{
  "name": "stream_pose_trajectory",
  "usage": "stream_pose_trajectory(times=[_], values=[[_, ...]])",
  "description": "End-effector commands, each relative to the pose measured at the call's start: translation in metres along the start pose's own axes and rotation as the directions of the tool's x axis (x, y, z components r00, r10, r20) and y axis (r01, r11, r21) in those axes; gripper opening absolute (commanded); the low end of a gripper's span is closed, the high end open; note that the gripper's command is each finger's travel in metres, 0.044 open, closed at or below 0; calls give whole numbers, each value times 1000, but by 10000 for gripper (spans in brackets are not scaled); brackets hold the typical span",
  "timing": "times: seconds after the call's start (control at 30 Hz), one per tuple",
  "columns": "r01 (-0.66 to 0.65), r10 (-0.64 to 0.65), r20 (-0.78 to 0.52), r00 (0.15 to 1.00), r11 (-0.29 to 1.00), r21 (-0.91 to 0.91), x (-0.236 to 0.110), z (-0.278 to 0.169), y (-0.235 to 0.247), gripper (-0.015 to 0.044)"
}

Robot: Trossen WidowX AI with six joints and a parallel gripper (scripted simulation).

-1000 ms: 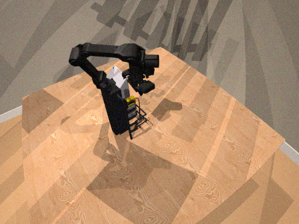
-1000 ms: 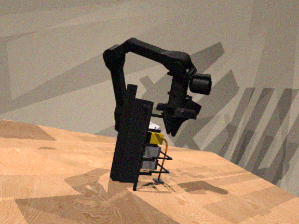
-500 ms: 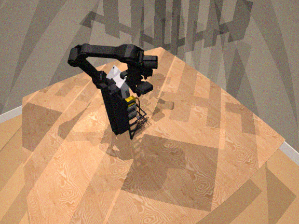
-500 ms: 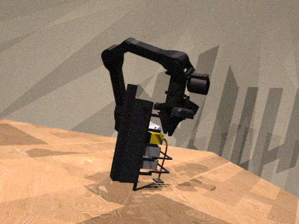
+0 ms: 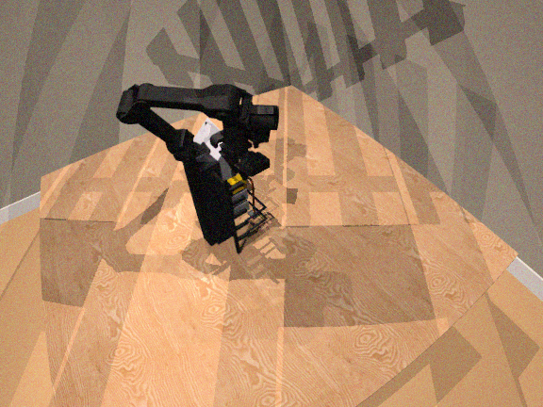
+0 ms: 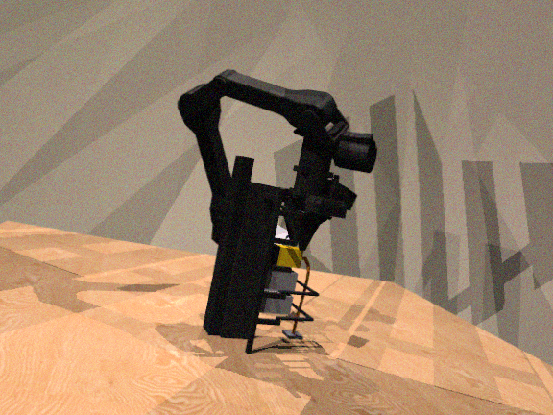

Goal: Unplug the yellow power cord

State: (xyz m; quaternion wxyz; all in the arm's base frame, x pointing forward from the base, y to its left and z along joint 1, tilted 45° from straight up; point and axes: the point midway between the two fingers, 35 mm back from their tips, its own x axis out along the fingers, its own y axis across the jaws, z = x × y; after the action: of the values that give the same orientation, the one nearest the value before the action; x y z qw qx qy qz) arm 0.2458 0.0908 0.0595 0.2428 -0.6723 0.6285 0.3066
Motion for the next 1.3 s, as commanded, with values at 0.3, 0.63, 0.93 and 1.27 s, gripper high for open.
stream_pose_trajectory(times=[0.3,0.63,0.93,1.27], values=[[2,-2,-4,1000,1000,-5,8,-6,1,160],[-1,1,-1,1000,1000,0,10,-5,1,48],[-1,1,-1,1000,1000,0,10,-4,1,0],[0,0,1,1000,1000,-1,9,10,-1,0]])
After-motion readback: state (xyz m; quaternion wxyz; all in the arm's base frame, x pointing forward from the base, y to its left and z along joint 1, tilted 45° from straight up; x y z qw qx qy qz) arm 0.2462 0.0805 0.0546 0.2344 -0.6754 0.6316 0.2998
